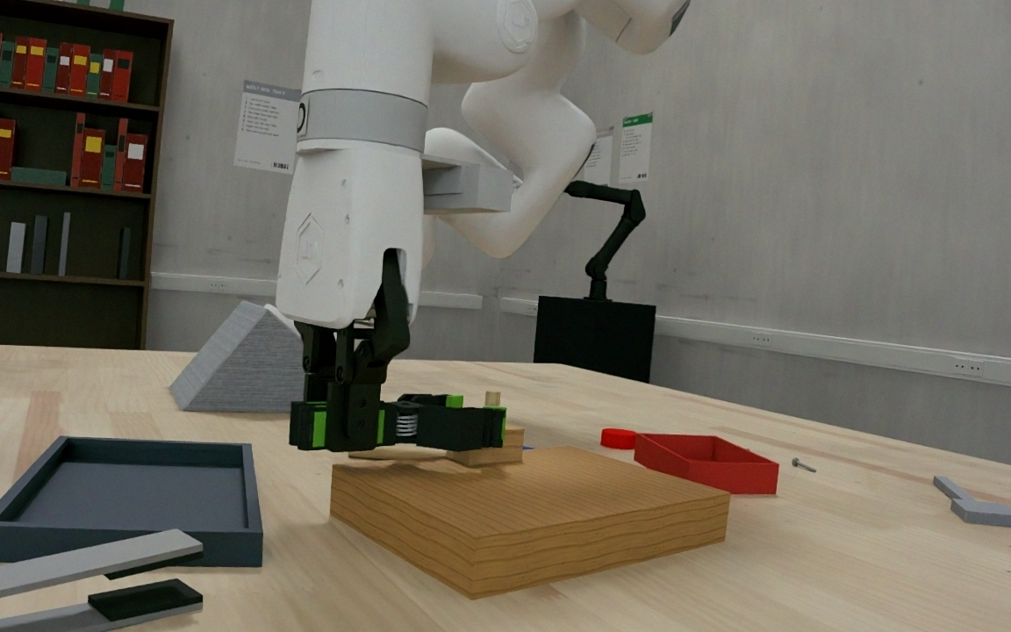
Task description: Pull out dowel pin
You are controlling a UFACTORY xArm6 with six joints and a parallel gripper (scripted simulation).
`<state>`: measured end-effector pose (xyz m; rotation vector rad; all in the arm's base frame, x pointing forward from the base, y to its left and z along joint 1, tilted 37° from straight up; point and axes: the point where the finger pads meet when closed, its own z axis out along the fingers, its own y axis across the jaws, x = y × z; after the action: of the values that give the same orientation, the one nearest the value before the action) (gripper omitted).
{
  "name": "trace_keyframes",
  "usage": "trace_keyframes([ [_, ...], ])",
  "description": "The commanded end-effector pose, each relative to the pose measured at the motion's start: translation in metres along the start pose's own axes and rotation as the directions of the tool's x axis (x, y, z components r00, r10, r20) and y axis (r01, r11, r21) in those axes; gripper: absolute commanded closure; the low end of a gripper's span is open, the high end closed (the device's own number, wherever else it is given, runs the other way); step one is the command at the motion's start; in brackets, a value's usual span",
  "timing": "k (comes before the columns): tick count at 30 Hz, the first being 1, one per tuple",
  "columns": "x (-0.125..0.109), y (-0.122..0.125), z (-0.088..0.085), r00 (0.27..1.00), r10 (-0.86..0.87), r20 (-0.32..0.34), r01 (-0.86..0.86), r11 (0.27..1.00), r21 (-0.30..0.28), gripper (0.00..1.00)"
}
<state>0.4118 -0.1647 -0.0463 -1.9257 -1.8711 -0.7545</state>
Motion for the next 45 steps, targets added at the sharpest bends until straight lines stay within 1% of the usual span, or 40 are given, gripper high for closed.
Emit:
trace_keyframes([
  [1, -0.001, 0.001, 0.002, 1.000, -0.001, 0.003, 0.001, 1.000, -0.004, 0.73],
  [13, -0.001, 0.002, 0.010, 1.000, -0.001, 0.003, 0.001, 1.000, -0.004, 0.73],
  [45, -0.001, 0.002, 0.012, 1.000, -0.001, 0.003, 0.001, 1.000, -0.004, 0.73],
])
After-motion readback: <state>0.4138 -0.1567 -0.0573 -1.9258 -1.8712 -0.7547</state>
